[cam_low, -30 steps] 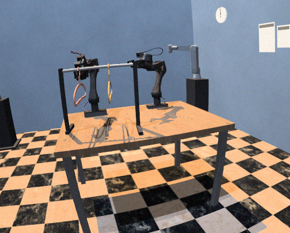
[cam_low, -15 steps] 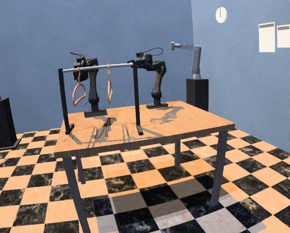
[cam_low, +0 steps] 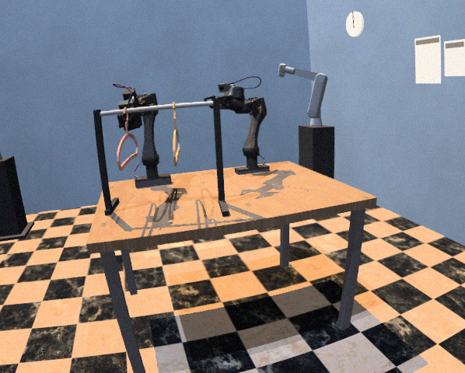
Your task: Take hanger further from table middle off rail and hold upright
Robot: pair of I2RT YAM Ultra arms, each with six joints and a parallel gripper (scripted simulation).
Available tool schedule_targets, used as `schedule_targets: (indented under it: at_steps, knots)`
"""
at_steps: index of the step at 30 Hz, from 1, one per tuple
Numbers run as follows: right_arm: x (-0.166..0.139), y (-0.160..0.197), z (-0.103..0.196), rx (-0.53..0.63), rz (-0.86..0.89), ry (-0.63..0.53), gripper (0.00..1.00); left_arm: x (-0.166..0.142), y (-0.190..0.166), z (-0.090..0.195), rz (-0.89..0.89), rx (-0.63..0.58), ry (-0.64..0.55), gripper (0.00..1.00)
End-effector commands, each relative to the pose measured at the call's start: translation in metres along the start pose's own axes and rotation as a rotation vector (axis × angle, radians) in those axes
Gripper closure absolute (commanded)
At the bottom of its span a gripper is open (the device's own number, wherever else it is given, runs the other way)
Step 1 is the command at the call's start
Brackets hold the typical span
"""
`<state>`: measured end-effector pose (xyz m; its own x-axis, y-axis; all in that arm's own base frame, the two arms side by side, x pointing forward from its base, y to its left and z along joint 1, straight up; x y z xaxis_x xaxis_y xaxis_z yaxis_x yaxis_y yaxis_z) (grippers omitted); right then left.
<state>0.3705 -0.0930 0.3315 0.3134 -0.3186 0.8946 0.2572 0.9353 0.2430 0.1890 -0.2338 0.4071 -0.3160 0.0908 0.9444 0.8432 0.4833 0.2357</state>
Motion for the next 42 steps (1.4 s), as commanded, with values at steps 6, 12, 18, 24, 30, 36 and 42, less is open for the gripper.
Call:
schedule_targets:
  at_steps: [6,12,18,24,30,36,42]
  knots:
    - [0.041,0.012,0.015,0.011,0.001,-0.033,1.0,0.008,0.001,0.001,-0.009,0.008,-0.03,0.0]
    - [0.049,0.014,0.021,0.013,0.002,-0.043,1.0,0.008,0.002,0.001,-0.005,0.014,-0.029,0.0]
    - [0.048,0.015,0.03,0.01,0.001,-0.035,1.0,0.008,-0.002,0.001,0.0,-0.02,-0.029,0.0]
    - [0.045,0.01,0.046,-0.017,-0.002,-0.023,1.0,0.005,-0.009,0.001,0.014,-0.072,-0.018,0.0]
    - [0.039,0.011,0.064,-0.001,0.001,-0.013,1.0,0.003,-0.015,0.001,0.025,-0.12,-0.008,0.0]
    - [0.02,0.007,0.094,-0.013,-0.002,0.025,1.0,0.001,-0.023,0.003,0.037,-0.182,-0.002,0.0]
    - [0.008,0.005,0.128,-0.012,-0.003,0.024,1.0,0.001,-0.028,0.004,0.042,-0.218,-0.004,0.0]
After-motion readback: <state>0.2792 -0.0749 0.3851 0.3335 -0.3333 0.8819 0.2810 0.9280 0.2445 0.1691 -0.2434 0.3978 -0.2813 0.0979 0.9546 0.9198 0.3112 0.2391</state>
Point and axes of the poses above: on each arm, the point where the finger pads meet when closed, its own z axis back along the fingers, its own y axis across the jaws, x = y × z, the point moved 5 cm from there along z, back along the fingers, and after that the axes turned 15 degrees about -z, right-handed, at the moved point
